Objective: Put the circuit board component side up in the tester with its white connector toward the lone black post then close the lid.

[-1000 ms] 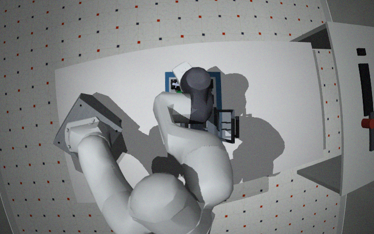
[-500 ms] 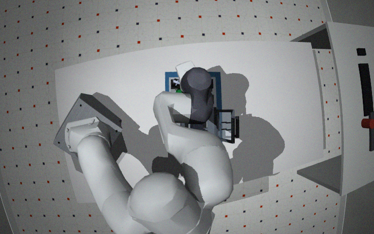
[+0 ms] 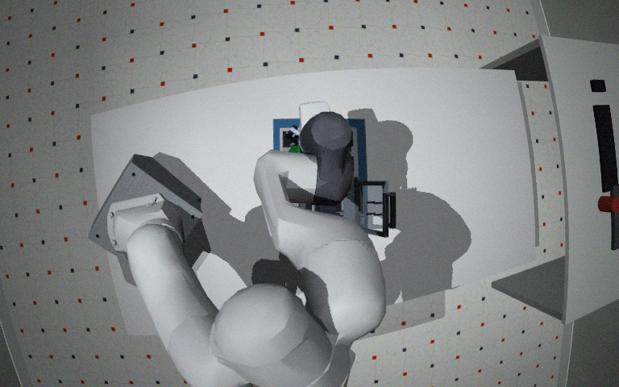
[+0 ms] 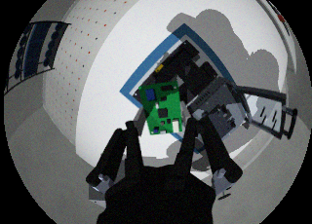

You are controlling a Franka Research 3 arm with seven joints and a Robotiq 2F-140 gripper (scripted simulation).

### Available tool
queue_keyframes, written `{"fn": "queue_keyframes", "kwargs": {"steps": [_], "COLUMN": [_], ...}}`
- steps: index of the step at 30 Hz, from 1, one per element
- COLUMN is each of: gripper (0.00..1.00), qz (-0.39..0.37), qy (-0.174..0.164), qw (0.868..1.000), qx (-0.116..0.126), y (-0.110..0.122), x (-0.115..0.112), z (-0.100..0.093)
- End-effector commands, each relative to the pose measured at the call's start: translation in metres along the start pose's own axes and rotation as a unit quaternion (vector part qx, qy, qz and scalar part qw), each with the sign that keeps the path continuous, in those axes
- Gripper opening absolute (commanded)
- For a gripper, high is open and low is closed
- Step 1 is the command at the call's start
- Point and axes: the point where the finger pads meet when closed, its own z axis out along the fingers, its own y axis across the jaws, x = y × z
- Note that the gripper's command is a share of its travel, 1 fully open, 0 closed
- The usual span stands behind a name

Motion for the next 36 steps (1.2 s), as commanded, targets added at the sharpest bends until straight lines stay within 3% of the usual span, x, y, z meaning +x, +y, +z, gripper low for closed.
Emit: {"fn": "queue_keyframes", "kwargs": {"steps": [1,12,16,27,29,36], "gripper": [0.46,0.46,0.46,0.46,0.46,0.46], "qz": [0.093,0.201,0.250,0.386,0.386,0.470], "qy": [0.008,0.009,0.009,0.010,0.010,0.011], "qw": [0.996,0.980,0.968,0.922,0.922,0.882], "qx": [-0.008,-0.008,-0.007,-0.006,-0.006,-0.005], "y": [0.0002,0.0002,0.0002,0.0002,0.0002,0.0002], "x": [0.0021,0.0021,0.0021,0.0021,0.0021,0.0021], "z": [-0.0012,-0.0012,-0.0012,-0.0012,-0.0012,-0.0012]}}
